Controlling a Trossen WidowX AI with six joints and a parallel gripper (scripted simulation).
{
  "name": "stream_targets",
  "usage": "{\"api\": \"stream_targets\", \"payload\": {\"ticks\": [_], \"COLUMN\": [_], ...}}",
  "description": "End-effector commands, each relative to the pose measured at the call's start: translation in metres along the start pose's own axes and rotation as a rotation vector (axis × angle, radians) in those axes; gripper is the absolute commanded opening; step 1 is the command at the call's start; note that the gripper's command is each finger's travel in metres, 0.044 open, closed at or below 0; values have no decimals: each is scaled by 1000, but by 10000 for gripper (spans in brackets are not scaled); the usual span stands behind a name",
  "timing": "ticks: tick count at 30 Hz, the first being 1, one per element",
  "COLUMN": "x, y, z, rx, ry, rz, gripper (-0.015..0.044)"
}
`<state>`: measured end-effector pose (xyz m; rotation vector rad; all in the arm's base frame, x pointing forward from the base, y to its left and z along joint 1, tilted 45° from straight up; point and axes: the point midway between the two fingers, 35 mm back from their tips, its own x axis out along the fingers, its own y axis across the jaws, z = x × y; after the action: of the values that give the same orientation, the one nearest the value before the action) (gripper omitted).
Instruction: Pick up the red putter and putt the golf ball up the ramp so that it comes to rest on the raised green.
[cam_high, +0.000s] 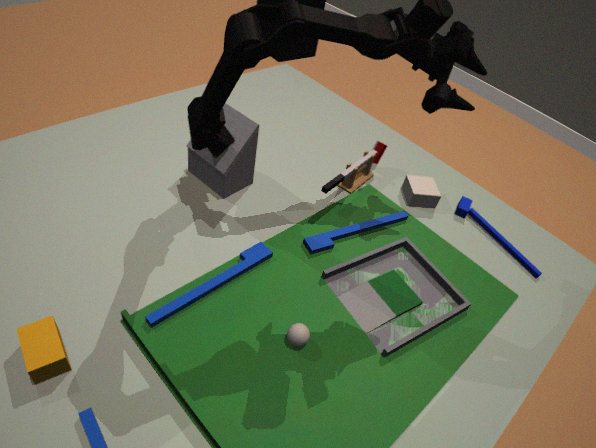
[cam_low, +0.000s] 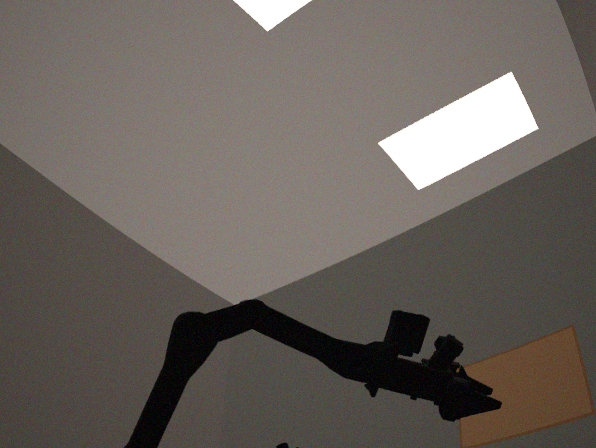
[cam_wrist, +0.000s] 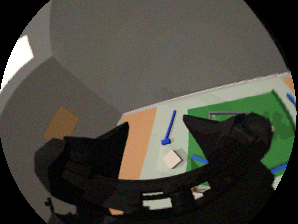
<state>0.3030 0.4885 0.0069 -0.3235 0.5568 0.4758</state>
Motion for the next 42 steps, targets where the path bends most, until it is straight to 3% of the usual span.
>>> {"api": "stream_targets", "payload": {"ticks": [1, 9, 18, 42], "x": [3, -30, -116, -99], "y": [-32, -111, -185, -215], "z": [-52, -164, -259, -295], "rx": [-279, -869, -1340, -1348], "ry": [184, 646, 1121, 1131], "rz": [-23, 85, 473, 481], "gripper": [440, 440, 440, 440]}}
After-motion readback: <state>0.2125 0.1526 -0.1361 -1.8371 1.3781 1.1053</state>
